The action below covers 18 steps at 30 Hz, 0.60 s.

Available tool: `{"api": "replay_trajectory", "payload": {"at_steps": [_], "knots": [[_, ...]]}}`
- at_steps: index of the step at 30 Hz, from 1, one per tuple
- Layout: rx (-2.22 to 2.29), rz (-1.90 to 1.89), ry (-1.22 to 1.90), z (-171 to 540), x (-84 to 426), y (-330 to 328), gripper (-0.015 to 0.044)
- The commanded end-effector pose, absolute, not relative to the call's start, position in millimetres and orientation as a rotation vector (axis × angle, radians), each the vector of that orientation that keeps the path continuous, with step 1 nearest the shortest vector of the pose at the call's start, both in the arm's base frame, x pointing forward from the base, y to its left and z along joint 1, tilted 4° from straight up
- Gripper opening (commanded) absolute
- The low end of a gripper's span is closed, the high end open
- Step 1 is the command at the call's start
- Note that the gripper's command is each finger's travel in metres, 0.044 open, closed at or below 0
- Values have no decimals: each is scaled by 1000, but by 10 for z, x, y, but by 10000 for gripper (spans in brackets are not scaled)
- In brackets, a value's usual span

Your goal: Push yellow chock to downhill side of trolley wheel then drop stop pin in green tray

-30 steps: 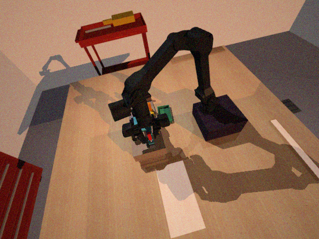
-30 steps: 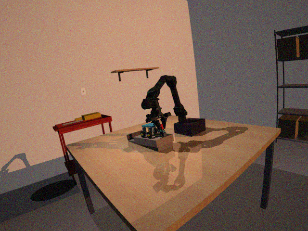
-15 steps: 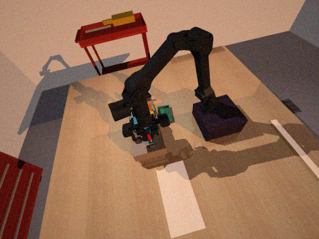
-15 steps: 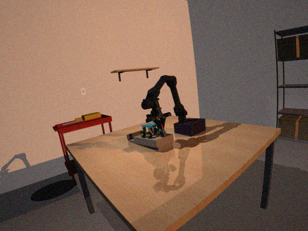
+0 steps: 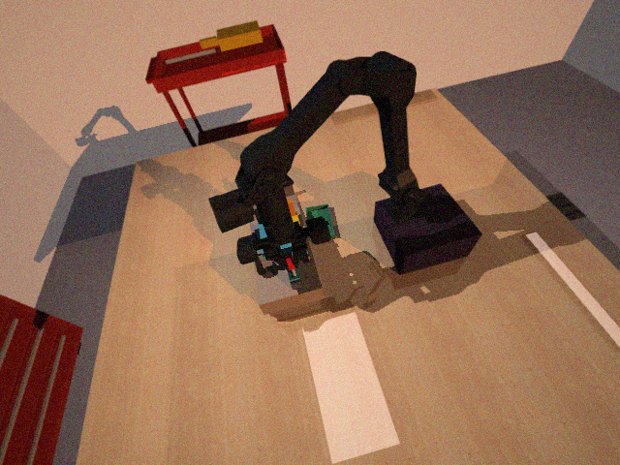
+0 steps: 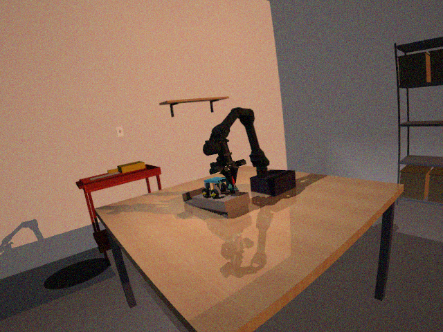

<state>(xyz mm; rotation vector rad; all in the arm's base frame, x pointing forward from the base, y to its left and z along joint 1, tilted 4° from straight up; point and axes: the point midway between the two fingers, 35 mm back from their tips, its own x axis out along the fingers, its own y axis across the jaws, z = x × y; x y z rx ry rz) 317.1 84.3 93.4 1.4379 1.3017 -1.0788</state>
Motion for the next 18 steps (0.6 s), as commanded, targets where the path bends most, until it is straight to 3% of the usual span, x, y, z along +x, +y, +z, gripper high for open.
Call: {"api": "replay_trajectory", "payload": {"at_steps": [1, 18], "knots": [[1443, -1075, 1302, 985, 3170, 843, 0], [1443, -1075, 1302, 1128, 3158, 819, 0]]}}
